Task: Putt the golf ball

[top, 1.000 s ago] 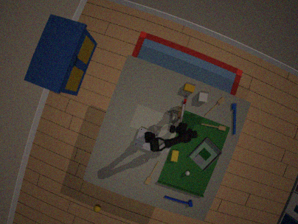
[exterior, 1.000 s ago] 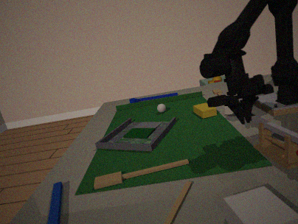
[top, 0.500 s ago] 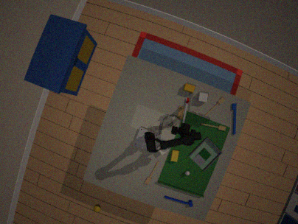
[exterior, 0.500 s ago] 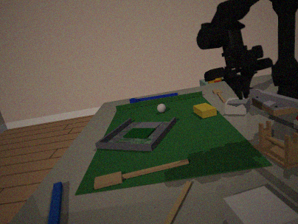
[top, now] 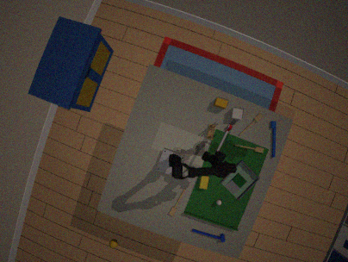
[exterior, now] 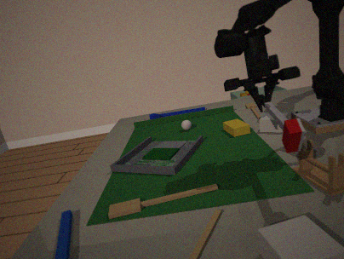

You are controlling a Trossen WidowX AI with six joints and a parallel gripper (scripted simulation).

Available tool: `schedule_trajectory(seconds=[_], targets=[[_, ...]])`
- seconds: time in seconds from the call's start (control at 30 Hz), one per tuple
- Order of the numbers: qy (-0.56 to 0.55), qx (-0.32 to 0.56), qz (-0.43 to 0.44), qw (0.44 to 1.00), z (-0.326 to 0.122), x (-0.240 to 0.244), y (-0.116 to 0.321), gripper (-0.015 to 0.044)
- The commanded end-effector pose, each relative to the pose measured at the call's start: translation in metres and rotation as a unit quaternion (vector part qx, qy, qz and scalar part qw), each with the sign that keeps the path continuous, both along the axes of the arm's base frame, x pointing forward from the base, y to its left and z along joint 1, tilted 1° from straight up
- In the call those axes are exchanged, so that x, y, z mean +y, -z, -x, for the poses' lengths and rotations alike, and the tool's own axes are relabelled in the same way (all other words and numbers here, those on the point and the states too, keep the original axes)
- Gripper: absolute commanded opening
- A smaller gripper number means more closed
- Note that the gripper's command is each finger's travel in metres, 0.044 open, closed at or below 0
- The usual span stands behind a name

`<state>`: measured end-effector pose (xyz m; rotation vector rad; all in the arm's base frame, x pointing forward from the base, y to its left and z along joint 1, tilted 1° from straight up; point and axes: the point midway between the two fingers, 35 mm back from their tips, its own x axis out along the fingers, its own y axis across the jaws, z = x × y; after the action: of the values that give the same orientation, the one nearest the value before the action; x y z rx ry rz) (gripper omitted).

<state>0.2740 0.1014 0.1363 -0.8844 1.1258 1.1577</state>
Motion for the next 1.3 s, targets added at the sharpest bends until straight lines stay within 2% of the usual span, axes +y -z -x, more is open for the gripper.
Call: schedule_trajectory(seconds=[0.0, 0.33, 0.7, 0.97, 1.27], targets=[[0.084, 0.007, 0.008, 0.996, -0.012, -0.025, -0.004, 0.0], [0.254, 0.028, 0.021, 0.967, -0.024, -0.081, -0.006, 0.0], [0.425, 0.046, 0.033, 0.904, -0.024, -0.144, -0.01, 0.0], [0.545, 0.059, 0.043, 0.835, -0.017, -0.191, -0.013, 0.0], [0.676, 0.074, 0.051, 0.732, 0.0, -0.242, -0.016, 0.0]])
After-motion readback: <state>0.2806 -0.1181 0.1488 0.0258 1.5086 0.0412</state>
